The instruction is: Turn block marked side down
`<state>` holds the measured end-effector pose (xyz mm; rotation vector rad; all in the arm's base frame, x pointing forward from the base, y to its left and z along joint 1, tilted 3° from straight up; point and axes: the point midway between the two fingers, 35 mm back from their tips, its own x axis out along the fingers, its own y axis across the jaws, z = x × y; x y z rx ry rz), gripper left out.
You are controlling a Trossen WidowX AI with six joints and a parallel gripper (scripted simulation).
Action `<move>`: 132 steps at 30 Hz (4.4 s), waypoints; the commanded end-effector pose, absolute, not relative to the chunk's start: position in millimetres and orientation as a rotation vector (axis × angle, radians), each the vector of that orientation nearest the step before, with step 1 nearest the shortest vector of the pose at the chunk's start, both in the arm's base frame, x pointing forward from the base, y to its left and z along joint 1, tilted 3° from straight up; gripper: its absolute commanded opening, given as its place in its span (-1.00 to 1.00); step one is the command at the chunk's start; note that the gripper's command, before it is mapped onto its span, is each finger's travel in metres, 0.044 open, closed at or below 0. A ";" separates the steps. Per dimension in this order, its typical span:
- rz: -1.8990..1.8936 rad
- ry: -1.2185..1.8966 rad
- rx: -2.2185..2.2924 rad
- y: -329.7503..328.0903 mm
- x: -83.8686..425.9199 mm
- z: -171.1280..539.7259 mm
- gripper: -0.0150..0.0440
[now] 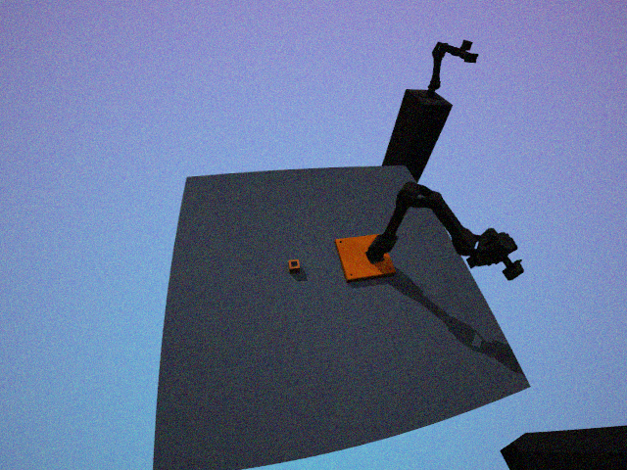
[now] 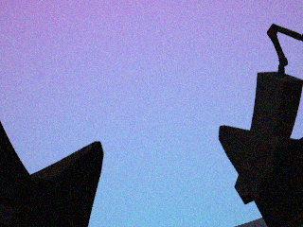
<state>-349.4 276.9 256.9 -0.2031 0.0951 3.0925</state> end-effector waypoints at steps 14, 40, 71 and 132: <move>2.420 0.443 -0.332 417.4 -177.1 217.1 1.00; 1.017 1.006 -0.229 337.5 255.8 152.1 1.00; -0.139 1.519 0.060 -39.5 339.9 110.6 1.00; -0.139 1.519 0.060 -43.6 343.7 45.6 -0.16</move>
